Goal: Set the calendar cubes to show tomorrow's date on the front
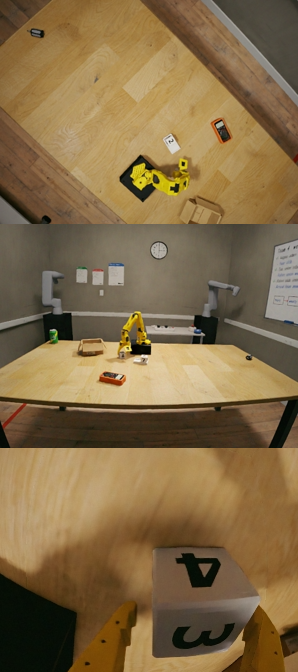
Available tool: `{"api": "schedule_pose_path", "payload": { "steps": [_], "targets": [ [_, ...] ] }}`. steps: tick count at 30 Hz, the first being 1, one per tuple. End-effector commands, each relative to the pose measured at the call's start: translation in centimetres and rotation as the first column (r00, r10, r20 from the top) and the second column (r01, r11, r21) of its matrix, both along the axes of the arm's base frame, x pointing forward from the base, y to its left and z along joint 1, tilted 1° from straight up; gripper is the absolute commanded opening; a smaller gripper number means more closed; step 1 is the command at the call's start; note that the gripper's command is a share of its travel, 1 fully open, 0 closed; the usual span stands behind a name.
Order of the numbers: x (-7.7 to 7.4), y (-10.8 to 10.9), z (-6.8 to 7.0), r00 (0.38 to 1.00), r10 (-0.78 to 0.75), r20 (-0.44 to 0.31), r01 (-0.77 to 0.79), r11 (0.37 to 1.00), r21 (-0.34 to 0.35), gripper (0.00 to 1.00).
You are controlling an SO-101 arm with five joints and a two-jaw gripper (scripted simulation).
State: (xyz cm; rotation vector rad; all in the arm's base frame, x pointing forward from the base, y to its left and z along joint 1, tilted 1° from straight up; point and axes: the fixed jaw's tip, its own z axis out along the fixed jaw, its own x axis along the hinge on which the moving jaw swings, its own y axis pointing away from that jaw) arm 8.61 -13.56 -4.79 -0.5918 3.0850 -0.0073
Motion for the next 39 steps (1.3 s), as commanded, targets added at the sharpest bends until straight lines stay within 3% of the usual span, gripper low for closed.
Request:
{"api": "schedule_pose_path", "payload": {
  "steps": [1,39],
  "targets": [
    [-0.03,0.4,-0.45,1.0,-0.002,-0.005,0.002,1.0,0.01,0.35],
    [0.12,0.04,-0.57,1.0,-0.002,-0.005,0.002,1.0,0.01,0.29]
  ]
}}
